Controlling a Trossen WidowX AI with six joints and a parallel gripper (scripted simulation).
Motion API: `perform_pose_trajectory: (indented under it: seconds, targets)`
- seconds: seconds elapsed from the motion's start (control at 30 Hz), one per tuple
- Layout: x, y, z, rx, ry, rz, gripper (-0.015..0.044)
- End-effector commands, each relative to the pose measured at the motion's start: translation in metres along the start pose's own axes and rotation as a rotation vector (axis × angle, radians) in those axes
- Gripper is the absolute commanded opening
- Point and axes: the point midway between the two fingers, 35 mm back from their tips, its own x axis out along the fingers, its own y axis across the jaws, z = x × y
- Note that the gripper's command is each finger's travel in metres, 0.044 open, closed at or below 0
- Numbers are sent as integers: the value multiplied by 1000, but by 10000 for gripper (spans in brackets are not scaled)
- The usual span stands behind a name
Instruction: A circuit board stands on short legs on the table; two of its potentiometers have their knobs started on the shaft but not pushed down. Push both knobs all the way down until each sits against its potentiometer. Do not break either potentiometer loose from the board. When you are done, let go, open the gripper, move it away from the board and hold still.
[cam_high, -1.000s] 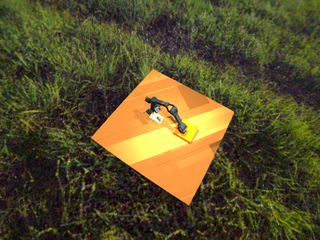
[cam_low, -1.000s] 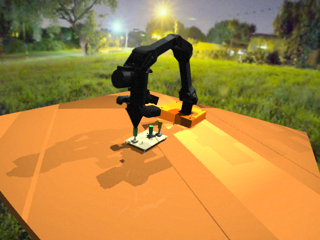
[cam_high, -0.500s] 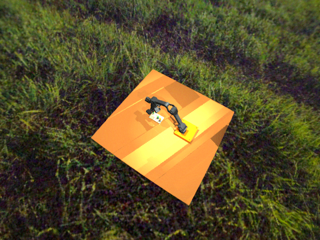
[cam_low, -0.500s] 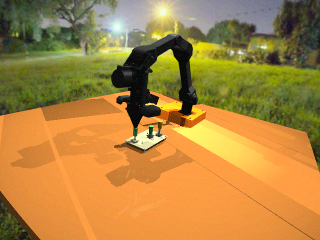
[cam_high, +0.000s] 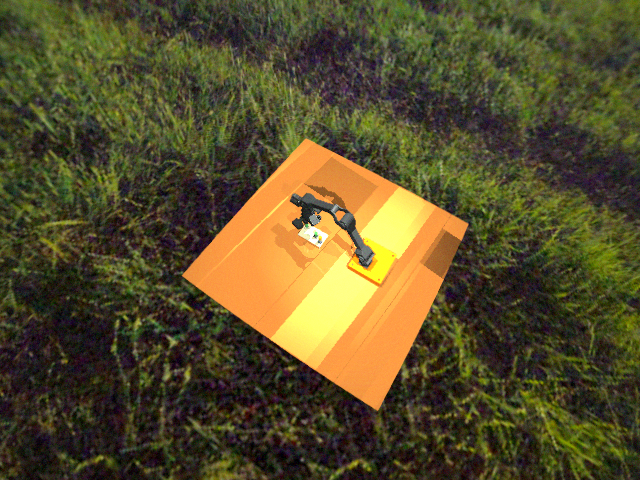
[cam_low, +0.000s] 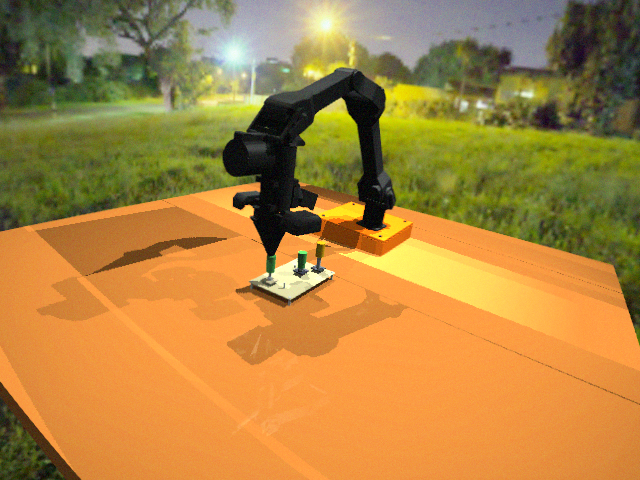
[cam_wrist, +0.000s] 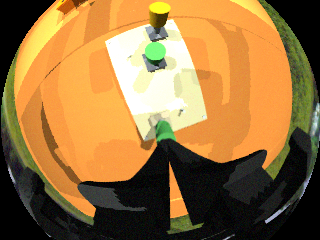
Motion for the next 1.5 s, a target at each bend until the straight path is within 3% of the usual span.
perform_pose_trajectory:
  seconds: [0.0, 1.47]
  targets:
    - [5, 0, 1, 2, -9, -3, 0]
    - [15, 0, 1, 2, -9, -3, 0]
